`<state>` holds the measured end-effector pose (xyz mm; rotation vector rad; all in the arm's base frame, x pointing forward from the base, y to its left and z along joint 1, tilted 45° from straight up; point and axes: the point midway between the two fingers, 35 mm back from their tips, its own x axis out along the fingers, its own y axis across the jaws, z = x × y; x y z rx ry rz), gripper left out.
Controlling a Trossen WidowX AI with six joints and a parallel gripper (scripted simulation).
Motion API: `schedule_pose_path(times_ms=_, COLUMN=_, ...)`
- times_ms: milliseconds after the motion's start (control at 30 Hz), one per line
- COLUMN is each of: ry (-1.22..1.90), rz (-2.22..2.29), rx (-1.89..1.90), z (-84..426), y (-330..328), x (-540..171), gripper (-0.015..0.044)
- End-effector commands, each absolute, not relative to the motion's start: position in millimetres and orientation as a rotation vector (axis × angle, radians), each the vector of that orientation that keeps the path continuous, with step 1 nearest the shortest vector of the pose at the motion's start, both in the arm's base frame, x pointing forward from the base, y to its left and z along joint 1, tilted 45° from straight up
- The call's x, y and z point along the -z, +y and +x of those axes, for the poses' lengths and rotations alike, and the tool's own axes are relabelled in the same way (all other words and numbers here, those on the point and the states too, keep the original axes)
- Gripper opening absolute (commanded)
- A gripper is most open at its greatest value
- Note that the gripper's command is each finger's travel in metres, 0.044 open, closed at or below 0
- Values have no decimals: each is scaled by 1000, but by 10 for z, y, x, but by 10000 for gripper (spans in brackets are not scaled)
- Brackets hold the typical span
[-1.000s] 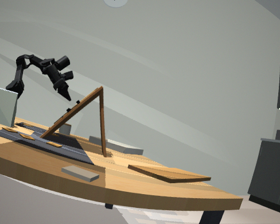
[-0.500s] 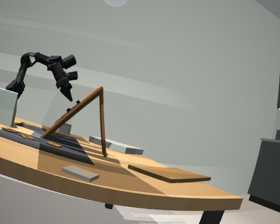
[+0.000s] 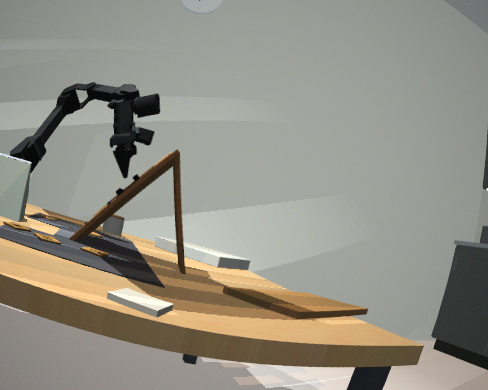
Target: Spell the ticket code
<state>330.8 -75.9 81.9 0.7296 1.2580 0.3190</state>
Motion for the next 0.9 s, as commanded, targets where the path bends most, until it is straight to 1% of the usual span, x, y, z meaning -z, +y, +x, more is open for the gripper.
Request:
schedule_pose_path(times_ms=0, ry=1375, rz=739, rx=-416, z=3312, y=-805, x=-795, gripper=0)
schedule_pose_path(times_ms=867, ry=1374, rz=739, rx=-416, z=3383, y=-767, x=-739, gripper=0)
